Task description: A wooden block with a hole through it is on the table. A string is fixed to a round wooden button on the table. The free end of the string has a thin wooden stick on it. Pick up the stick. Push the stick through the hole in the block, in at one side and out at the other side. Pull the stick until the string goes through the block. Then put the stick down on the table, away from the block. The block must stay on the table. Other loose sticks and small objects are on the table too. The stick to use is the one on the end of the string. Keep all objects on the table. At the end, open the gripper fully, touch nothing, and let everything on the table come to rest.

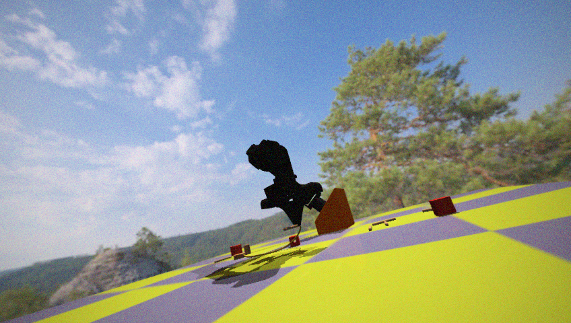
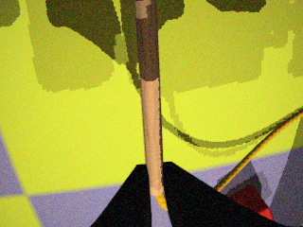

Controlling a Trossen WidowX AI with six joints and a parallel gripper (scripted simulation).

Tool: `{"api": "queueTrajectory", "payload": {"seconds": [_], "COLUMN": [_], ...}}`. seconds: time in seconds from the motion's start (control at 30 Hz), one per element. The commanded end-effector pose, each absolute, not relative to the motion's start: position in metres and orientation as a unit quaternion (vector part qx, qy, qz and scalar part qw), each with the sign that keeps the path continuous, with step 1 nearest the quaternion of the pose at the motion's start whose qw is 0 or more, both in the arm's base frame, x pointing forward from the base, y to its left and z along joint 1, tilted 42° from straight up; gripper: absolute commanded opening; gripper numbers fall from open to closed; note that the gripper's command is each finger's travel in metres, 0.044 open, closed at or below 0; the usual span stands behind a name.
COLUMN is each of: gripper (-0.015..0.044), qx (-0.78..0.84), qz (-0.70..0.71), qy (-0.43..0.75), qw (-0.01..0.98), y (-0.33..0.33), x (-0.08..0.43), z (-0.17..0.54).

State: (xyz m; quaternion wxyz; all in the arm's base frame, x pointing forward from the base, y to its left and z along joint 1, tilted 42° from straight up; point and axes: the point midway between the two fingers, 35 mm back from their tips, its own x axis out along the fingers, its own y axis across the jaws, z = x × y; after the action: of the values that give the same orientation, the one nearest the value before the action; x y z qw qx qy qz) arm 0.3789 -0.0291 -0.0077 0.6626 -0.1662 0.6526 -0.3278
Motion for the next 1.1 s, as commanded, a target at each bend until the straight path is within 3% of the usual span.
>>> {"api": "queueTrajectory", "payload": {"seconds": [0.0,0.53,1.07], "gripper": [0.0,0.0,0.0], "qx": [-0.123,0.08,0.276], "qz": [-0.37,-0.538,-0.658], "qy": [0.627,0.49,0.309], "qw": [0.675,0.681,0.628], "y": [-0.032,-0.043,-0.054], "x": [0.383,0.391,0.397], "z": [-0.003,0.006,0.015]}}
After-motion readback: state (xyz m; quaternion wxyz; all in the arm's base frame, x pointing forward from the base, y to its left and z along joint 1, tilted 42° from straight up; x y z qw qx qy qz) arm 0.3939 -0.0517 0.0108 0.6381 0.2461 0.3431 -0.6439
